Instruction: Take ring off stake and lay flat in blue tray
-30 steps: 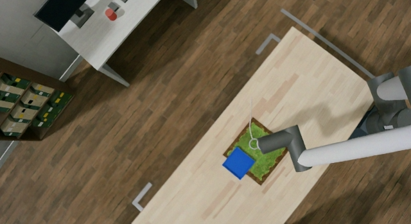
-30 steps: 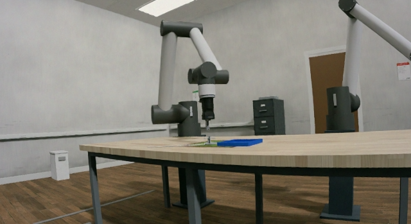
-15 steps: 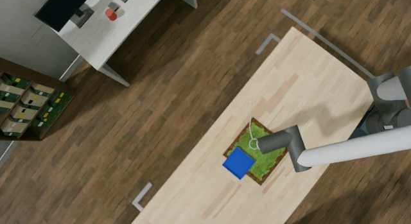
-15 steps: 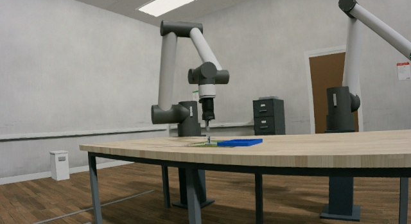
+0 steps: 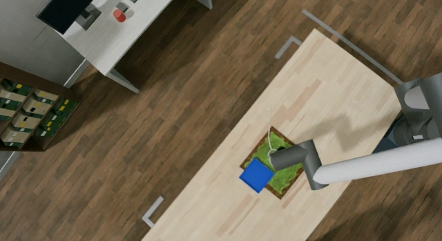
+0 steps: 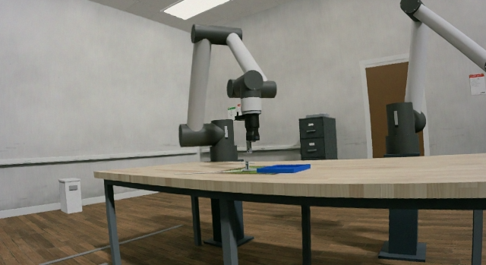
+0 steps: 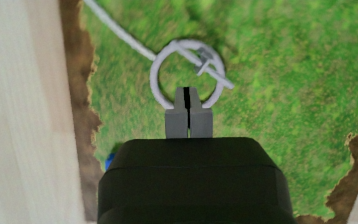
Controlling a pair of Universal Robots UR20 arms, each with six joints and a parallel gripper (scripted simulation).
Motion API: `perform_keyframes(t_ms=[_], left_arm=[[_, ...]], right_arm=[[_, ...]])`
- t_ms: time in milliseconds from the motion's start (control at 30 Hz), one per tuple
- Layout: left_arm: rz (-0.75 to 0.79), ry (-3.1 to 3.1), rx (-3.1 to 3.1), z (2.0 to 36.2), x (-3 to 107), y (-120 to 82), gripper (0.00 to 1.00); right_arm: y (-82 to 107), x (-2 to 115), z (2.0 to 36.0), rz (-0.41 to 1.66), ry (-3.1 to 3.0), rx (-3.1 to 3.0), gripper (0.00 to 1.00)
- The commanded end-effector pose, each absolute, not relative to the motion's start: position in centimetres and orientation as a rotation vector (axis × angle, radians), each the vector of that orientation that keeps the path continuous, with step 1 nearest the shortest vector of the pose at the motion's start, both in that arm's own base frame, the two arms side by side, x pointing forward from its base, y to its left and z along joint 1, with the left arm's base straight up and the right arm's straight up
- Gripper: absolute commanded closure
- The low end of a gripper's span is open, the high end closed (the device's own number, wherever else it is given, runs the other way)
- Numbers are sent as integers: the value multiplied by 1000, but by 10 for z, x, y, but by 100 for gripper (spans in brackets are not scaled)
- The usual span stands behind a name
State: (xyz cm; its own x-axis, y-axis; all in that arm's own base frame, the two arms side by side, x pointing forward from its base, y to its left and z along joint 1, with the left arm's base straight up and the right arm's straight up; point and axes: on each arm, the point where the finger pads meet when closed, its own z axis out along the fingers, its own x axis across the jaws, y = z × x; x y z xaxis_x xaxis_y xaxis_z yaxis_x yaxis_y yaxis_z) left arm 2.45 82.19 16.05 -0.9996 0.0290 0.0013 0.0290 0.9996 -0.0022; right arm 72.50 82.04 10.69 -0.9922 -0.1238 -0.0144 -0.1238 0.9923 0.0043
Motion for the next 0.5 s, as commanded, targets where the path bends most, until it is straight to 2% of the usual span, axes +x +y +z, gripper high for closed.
perform_keyframes(t_ms=[0,267,300,333,467], left_arm=[[0,-3141,-46,162,24,825,0],[0,-3141,-46,162,24,825,0],[0,-3141,-46,162,24,825,0],[0,-3141,-46,162,24,825,0],[0,-3141,-46,162,24,825,0]], right_arm=[[848,738,105,8,3068,-627,100],[846,742,106,8,2959,-1022,100],[845,744,106,5,2889,-1211,100],[845,744,106,4,2869,-1262,68],[845,744,106,1,2767,-1486,68]])
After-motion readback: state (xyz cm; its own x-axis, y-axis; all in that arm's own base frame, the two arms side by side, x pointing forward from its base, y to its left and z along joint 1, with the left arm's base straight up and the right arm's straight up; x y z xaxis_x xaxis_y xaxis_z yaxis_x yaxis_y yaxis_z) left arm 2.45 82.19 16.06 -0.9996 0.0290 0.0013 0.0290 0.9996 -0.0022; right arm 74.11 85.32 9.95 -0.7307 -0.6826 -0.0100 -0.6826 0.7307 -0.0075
